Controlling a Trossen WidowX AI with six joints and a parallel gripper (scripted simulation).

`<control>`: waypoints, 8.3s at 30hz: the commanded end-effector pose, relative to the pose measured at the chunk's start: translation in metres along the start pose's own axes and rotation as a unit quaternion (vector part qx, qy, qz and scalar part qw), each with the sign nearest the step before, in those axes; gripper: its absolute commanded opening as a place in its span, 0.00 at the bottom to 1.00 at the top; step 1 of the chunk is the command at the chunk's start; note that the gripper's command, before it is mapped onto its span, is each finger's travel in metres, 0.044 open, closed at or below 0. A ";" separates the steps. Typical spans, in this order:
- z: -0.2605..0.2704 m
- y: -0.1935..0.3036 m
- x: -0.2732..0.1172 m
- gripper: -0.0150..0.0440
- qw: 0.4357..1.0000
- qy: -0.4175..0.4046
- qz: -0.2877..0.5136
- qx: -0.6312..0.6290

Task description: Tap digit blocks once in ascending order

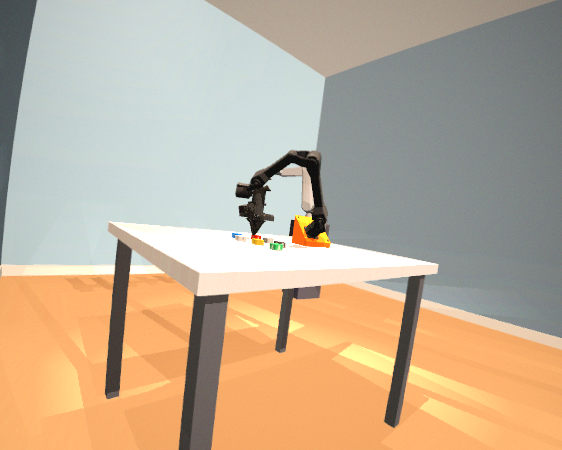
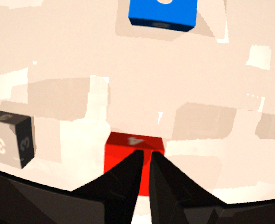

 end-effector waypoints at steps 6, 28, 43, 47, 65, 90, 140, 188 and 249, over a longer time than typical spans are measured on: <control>0.000 0.002 -0.027 0.29 1.000 -0.003 0.002 0.005; 0.112 -0.092 -0.117 0.29 1.000 0.019 0.001 0.011; 0.264 -0.129 -0.102 0.29 1.000 -0.008 0.000 0.004; 0.265 -0.130 -0.050 0.29 1.000 -0.009 -0.001 0.004; 0.267 -0.128 -0.016 0.29 1.000 -0.011 -0.001 0.004; 0.265 -0.130 -0.050 0.29 1.000 -0.009 -0.001 0.004; -0.004 -0.090 -0.022 0.29 1.000 -0.004 0.000 0.003; 0.090 -0.083 -0.120 0.29 1.000 -0.002 0.001 0.006; 0.242 -0.042 -0.055 0.47 1.000 -0.007 -0.003 0.013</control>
Point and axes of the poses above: the point midway between the two fingers, 35 mm back from their tips, its own x axis out along the fingers, its own z axis across the jaws, y = z × x, the point moved 7 cm from there along -x, back along the fingers, and after that the axes turned 4 degrees about -x, right-handed, at the moved point
